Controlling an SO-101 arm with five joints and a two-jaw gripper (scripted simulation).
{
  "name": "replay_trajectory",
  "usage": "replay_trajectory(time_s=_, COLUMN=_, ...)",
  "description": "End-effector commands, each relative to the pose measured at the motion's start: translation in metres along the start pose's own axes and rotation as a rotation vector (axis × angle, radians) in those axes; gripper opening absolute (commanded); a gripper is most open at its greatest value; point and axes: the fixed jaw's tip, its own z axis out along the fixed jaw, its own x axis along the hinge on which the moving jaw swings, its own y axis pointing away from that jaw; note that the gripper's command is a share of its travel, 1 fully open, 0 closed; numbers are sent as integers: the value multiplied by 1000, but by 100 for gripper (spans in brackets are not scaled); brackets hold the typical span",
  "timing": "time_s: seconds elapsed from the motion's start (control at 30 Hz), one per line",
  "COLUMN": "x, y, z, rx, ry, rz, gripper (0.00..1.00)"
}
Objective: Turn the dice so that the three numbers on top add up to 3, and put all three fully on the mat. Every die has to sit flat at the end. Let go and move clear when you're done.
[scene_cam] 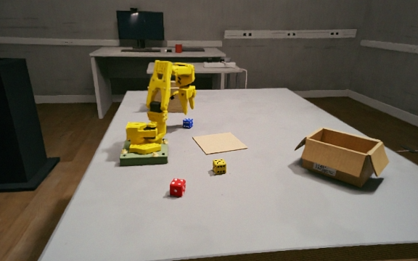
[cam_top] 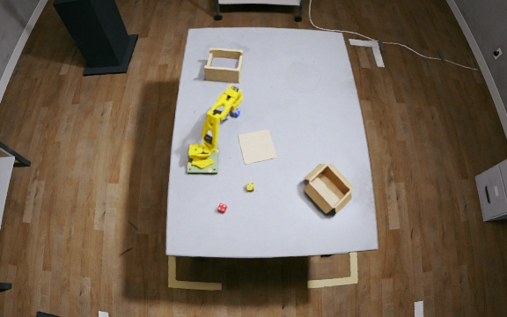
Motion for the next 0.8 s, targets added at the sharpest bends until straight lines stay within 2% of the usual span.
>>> replay_trajectory(time_s=0.0, x=1, y=-5, z=-13, rx=59, ry=-1, rz=-4, gripper=36)
replay_trajectory(time_s=0.13, x=1, y=-10, z=-31, rx=147, ry=0, rz=-3, gripper=36)
replay_trajectory(time_s=0.27, x=1, y=-15, z=-56, rx=266, ry=0, rz=-3, gripper=35)
replay_trajectory(time_s=0.33, x=1, y=-15, z=-56, rx=266, ry=0, rz=-3, gripper=35)
replay_trajectory(time_s=0.57, x=1, y=-15, z=-96, rx=455, ry=2, rz=-3, gripper=35)
replay_trajectory(time_s=0.67, x=1, y=-15, z=-105, rx=498, ry=2, rz=-3, gripper=35)
replay_trajectory(time_s=0.77, x=1, y=-14, z=-109, rx=515, ry=2, rz=-3, gripper=35)
